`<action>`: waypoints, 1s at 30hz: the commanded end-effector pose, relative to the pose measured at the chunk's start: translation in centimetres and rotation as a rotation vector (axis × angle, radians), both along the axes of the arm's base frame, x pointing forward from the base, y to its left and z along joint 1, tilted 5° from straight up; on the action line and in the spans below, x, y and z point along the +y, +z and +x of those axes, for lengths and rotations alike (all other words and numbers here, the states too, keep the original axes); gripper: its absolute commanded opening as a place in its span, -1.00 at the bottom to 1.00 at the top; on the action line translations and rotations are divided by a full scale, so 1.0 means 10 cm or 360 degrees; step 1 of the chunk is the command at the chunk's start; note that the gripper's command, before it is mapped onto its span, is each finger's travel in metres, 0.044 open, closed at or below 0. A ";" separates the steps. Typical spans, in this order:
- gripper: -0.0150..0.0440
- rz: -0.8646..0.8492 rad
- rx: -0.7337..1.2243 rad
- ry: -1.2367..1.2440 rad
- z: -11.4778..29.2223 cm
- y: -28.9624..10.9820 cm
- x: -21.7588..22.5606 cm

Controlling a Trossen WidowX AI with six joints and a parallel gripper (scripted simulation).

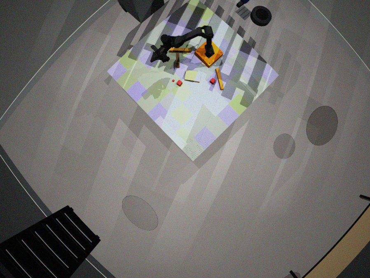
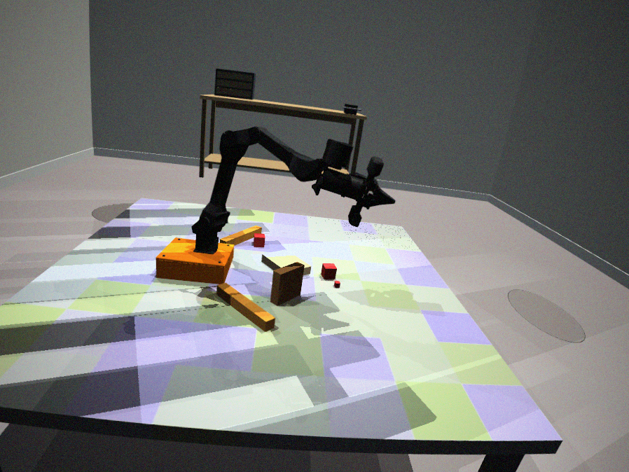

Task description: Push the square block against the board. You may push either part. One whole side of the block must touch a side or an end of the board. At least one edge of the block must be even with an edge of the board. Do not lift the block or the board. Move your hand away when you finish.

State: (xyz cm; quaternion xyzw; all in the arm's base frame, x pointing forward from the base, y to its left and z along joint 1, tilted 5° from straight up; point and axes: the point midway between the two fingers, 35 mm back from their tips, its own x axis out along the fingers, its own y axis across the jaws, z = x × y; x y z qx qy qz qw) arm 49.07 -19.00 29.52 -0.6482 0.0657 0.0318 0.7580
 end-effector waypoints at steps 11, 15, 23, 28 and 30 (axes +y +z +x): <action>-0.49 0.0643 0.0345 -0.0274 -0.12 -0.52 -0.18; -0.49 0.0818 0.0439 -0.0369 -0.18 -0.66 -0.21; -0.49 0.1155 0.0620 -0.0589 -0.33 -0.94 -0.26; -0.49 0.1354 0.0725 -0.0743 -0.45 -1.11 -0.27; -0.49 0.1431 0.0766 -0.0809 -0.50 -1.17 -0.28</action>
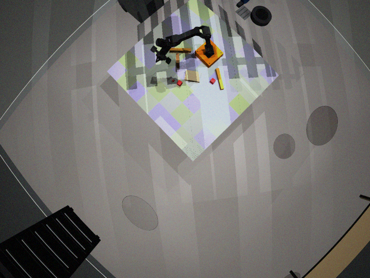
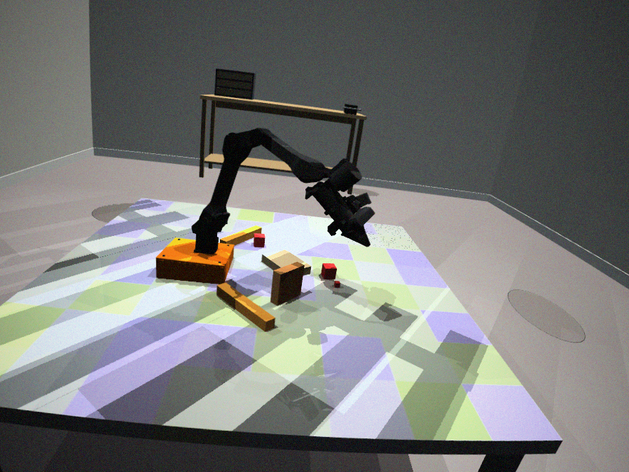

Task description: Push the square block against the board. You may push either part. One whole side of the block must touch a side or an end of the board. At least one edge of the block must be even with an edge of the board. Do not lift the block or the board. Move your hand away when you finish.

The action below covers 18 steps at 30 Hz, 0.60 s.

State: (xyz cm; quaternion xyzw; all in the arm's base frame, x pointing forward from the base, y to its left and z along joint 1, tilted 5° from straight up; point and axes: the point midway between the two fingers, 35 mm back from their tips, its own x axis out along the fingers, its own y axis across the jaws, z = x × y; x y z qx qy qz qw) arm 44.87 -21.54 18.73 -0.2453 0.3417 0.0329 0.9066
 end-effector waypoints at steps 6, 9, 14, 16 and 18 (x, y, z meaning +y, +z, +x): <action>-0.49 0.0324 0.0233 -0.0308 -0.24 -0.26 -0.02; -0.49 0.0424 0.0313 -0.0414 -0.33 -0.34 -0.02; -0.49 0.0577 0.0445 -0.0599 -0.50 -0.46 0.00; -0.49 0.0635 0.0499 -0.0675 -0.56 -0.51 0.01; -0.49 0.0689 0.0552 -0.0753 -0.63 -0.55 0.02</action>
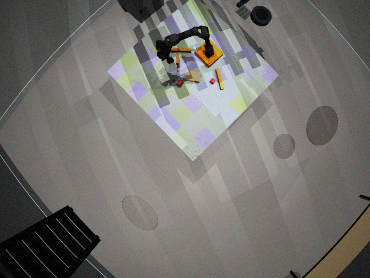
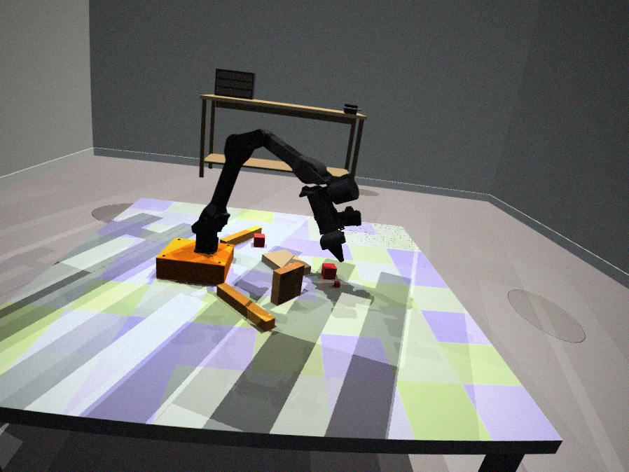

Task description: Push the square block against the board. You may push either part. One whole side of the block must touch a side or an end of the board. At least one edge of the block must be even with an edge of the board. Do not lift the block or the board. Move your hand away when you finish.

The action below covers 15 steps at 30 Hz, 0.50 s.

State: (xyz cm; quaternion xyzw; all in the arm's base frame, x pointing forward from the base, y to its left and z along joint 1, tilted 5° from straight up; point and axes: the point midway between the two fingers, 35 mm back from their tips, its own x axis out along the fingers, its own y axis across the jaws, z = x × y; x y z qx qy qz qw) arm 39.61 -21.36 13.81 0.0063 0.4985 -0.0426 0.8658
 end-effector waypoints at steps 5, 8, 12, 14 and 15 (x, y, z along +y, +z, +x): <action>-0.49 0.0207 0.0234 -0.0320 -0.29 -0.14 0.03; -0.49 0.0274 0.0322 -0.0436 -0.40 -0.19 0.05; -0.49 0.0355 0.0442 -0.0593 -0.55 -0.23 0.09; -0.49 0.0391 0.0503 -0.0673 -0.62 -0.25 0.10; -0.49 0.0408 0.0534 -0.0713 -0.66 -0.26 0.11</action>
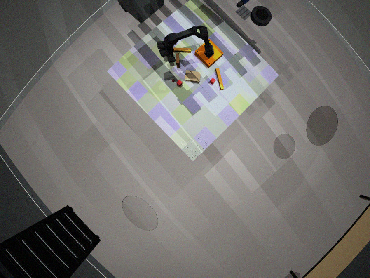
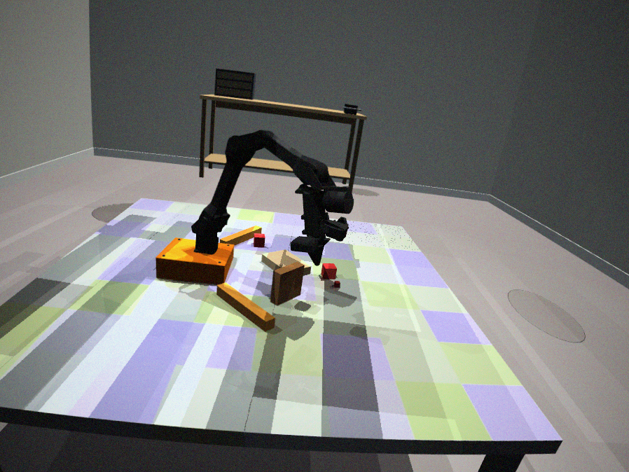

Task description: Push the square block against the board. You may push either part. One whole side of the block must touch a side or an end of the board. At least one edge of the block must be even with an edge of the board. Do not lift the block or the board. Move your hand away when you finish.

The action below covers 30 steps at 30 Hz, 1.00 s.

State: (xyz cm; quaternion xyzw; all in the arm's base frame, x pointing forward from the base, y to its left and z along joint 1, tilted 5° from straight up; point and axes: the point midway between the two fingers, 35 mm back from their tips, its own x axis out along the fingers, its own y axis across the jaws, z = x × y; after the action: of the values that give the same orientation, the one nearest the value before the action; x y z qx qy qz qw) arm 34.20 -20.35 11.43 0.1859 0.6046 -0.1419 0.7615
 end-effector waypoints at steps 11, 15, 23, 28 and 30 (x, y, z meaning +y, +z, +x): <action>-0.49 0.0145 0.0309 -0.0380 -0.37 -0.05 0.08; -0.49 0.0145 0.0308 -0.0380 -0.35 -0.23 0.08; -0.49 0.0145 0.0308 -0.0380 -0.35 -0.55 0.11; -0.49 0.0145 0.0309 -0.0380 -0.37 -0.54 0.14; -0.49 0.0146 0.0309 -0.0380 -0.39 -0.54 0.15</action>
State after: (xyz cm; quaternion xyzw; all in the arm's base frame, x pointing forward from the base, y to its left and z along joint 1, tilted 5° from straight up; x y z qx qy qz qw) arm 30.60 -19.00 6.10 0.2761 0.6545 -0.2175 0.6694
